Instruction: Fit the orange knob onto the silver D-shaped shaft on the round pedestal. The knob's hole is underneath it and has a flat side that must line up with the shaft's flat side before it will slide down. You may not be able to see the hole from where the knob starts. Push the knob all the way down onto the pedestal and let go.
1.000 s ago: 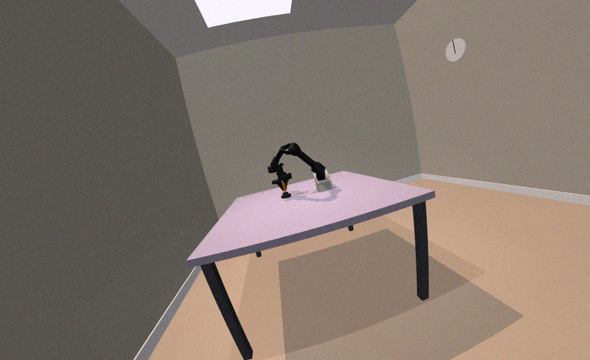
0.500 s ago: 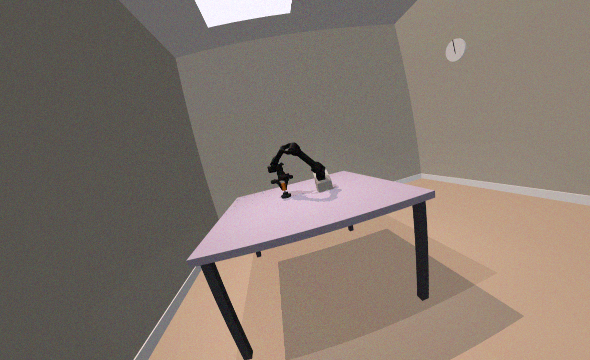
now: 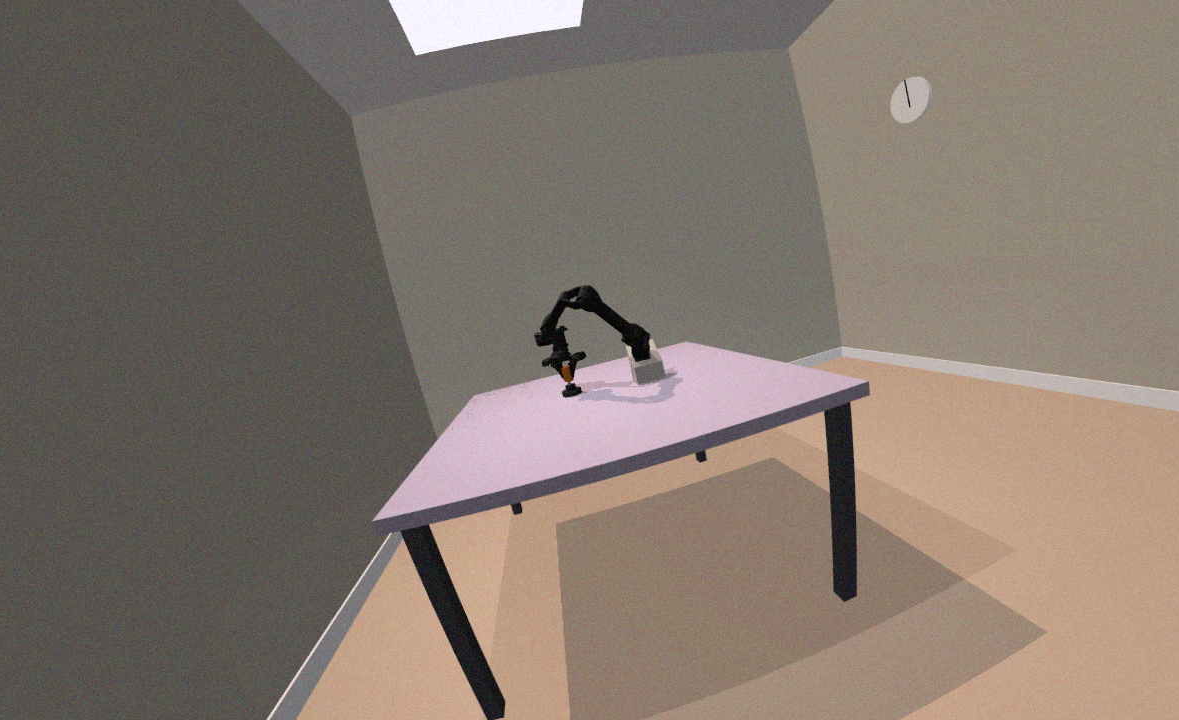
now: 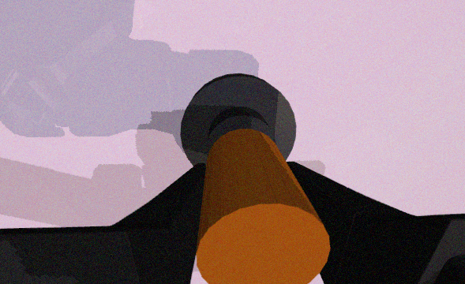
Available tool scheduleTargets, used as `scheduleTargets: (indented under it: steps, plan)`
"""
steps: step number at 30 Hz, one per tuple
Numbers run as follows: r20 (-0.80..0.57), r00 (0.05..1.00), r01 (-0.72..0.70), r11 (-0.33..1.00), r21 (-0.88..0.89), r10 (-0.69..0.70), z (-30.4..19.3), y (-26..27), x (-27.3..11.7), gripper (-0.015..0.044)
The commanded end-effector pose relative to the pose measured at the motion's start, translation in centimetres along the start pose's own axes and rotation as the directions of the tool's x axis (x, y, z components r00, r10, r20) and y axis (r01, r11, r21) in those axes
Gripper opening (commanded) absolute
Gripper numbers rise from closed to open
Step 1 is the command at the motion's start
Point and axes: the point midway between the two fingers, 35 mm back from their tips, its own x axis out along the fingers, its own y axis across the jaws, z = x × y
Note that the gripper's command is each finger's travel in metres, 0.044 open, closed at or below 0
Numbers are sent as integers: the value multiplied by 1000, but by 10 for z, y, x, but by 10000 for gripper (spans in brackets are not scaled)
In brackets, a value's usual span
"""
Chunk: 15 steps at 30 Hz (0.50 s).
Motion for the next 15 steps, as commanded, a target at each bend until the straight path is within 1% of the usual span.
scheduleTargets:
  steps: [1, 4, 8, 12, 15]
  plan:
    - [0, 1000, 2, 868, 496, -3, 0, -2, 0, 0]
    - [0, 1000, 2, 747, 665, -3, 0, -3, -1, 0]
    - [0, 1000, 2, 534, 845, -3, 0, -4, -2, 0]
    - [0, 1000, 1, 281, 960, -3, 0, -5, -3, 0]
    - [0, 1000, 0, 75, 997, -3, 0, -5, -4, 0]
